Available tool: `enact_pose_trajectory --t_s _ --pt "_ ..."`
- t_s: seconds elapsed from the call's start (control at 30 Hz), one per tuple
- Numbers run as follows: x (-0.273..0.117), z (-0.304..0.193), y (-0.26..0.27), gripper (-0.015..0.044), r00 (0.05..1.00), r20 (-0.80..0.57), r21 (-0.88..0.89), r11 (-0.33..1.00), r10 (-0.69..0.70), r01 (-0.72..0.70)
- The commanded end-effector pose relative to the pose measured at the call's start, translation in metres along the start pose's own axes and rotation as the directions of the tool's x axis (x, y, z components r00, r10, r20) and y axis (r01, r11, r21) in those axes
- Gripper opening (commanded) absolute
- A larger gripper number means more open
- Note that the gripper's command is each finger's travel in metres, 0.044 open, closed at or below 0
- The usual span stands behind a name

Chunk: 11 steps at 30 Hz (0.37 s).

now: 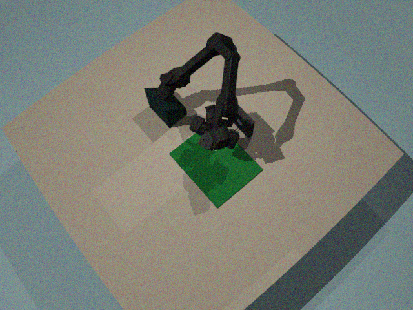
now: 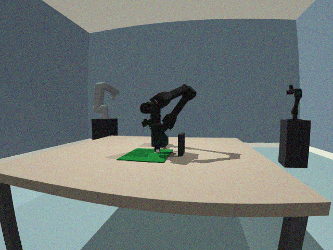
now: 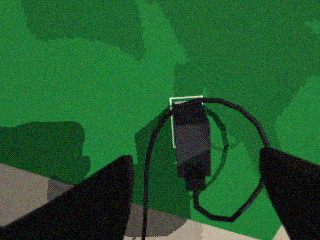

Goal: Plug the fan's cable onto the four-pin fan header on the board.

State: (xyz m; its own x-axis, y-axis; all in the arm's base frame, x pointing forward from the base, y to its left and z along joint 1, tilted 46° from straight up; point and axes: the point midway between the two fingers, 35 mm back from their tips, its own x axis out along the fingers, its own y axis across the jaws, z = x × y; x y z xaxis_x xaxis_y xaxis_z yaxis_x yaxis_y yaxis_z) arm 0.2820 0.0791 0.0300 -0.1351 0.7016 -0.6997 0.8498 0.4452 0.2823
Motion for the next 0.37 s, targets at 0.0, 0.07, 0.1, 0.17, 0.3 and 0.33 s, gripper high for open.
enact_pose_trajectory --t_s 0.0,0.07,0.1,0.17,0.3,0.33 --pt "-0.004 0.018 0.003 0.026 1.0 0.005 -0.004 1.0 -0.006 0.006" --pt "-0.006 0.044 0.006 0.026 1.0 0.008 -0.005 1.0 -0.006 0.006" --pt "-0.006 0.057 0.006 0.026 1.0 0.009 -0.005 1.0 -0.006 0.006" --pt "-0.006 0.085 0.005 0.026 1.0 0.01 -0.006 1.0 -0.005 0.006" --pt "-0.004 0.119 0.0 0.026 1.0 0.009 -0.007 1.0 -0.005 0.005" --pt "-0.004 0.119 0.0 0.026 1.0 0.009 -0.007 1.0 -0.005 0.005"
